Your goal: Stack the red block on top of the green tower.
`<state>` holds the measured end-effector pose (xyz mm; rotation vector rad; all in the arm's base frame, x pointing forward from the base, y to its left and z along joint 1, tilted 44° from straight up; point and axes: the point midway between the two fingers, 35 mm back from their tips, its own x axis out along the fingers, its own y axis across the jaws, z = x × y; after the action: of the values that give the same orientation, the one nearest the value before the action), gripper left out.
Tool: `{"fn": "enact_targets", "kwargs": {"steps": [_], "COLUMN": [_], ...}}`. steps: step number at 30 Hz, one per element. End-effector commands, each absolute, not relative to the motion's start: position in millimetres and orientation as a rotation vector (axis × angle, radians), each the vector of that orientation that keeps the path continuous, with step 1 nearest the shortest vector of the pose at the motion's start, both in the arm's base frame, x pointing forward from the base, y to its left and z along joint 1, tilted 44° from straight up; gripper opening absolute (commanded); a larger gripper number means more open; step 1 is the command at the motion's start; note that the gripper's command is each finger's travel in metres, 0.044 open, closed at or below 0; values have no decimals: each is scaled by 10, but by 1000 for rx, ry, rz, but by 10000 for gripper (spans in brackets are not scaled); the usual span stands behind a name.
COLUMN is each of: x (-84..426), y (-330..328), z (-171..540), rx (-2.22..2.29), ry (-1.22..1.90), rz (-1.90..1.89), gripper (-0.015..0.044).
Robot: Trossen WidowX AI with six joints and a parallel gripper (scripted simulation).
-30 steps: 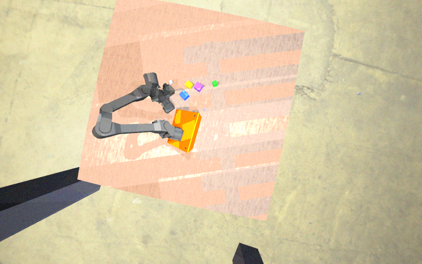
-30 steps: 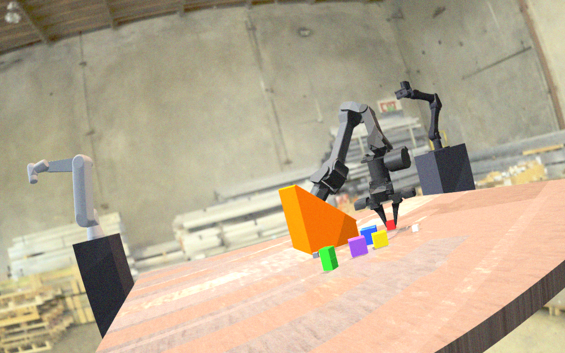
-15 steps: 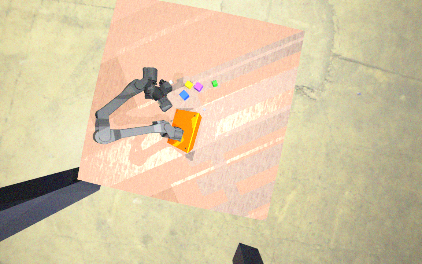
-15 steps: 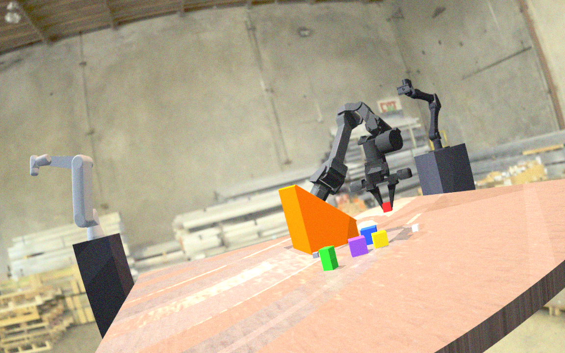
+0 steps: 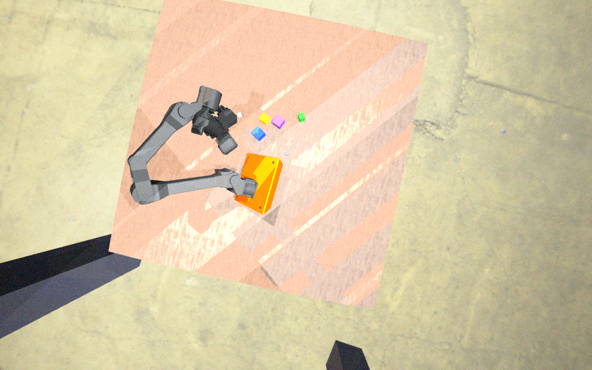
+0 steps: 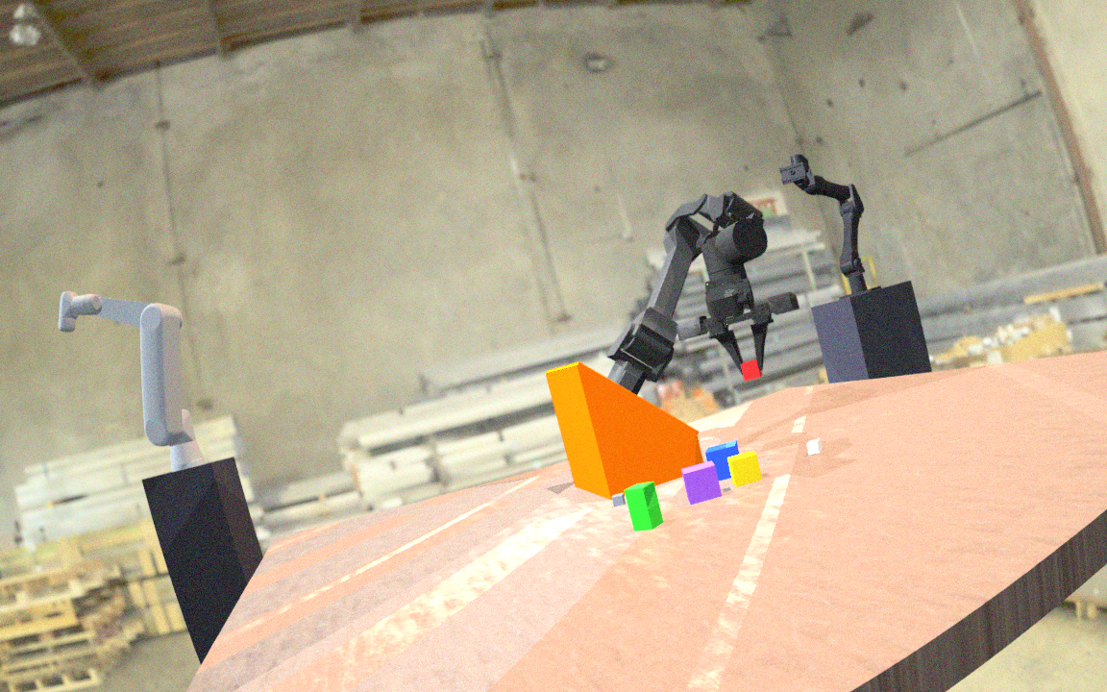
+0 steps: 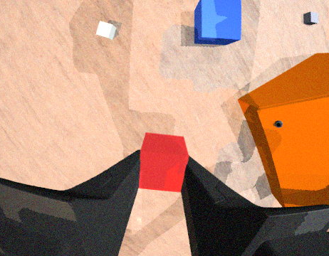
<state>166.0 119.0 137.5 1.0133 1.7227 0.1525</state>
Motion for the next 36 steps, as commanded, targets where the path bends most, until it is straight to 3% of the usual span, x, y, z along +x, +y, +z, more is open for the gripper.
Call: {"fn": "enact_targets", "kwargs": {"steps": [1,36], "x": [1661,2845], "y": [1187,595], "z": [1379,1041], "rx": [1013,1001], "ry": [1723,1685], "rz": [153,131], "gripper": [0,0]}}
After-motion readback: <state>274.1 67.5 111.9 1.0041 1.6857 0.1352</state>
